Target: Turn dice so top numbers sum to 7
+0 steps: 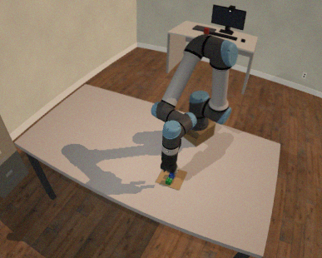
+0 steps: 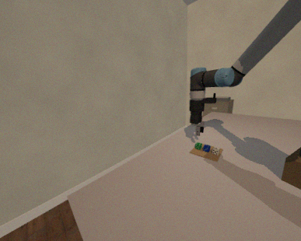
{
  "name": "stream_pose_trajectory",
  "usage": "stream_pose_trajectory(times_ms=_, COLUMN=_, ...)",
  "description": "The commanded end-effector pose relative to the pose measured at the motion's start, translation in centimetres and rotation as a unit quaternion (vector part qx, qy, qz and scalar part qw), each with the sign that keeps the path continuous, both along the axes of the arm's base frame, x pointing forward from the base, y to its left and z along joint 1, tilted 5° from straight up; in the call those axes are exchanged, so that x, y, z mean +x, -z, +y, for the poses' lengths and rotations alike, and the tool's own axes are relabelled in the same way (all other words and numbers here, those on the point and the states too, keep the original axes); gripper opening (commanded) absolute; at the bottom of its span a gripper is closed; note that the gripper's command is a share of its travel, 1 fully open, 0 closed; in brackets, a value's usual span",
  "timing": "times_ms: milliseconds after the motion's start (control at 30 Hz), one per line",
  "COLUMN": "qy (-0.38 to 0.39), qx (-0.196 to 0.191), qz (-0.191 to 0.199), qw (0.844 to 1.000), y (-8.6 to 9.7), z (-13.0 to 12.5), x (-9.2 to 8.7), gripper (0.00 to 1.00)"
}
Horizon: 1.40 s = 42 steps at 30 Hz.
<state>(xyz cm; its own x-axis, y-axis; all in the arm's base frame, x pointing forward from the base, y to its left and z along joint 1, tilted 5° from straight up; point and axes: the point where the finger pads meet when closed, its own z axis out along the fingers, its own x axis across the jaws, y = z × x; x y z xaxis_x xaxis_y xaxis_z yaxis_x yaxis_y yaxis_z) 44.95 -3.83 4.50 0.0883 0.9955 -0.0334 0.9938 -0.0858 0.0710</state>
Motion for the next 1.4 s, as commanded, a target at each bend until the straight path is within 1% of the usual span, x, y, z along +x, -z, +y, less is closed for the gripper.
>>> stream_pose_trajectory(times_ms=0, qy=0.0, qx=0.0, qz=-0.001, qw=1.0, y=0.0, z=0.0, x=0.0, gripper=1.0)
stream_pose_trajectory(times_ms=167, qy=0.0, qx=0.0, qz=-0.001, qw=1.0, y=-0.3, z=0.0, x=0.0, gripper=1.0)
stream_pose_trajectory(times_ms=267, qy=0.0, qx=0.0, qz=-0.001, qw=1.0, y=-1.0, z=0.0, x=0.0, gripper=1.0)
stream_pose_trajectory(times_ms=367, qy=0.0, qx=0.0, qz=-0.001, qw=1.0, y=-2.2, z=0.1, x=-0.1, gripper=1.0)
stream_pose_trajectory(times_ms=433, qy=0.0, qx=0.0, qz=-0.001, qw=1.0, y=-2.2, z=0.1, x=-0.1, gripper=1.0)
stream_pose_trajectory(times_ms=700, qy=0.0, qx=0.0, qz=-0.001, qw=1.0, y=-6.3, z=0.2, x=-0.4, gripper=1.0)
stream_pose_trajectory(times_ms=867, qy=0.0, qx=0.0, qz=-0.001, qw=1.0, y=-8.1, z=0.3, x=-0.5, gripper=1.0)
stream_pose_trajectory(times_ms=1067, qy=0.0, qx=0.0, qz=-0.001, qw=1.0, y=-8.6, z=0.3, x=-0.6, gripper=1.0)
stream_pose_trajectory(times_ms=1367, qy=0.0, qx=0.0, qz=-0.001, qw=1.0, y=-8.6, z=0.3, x=-0.6, gripper=1.0)
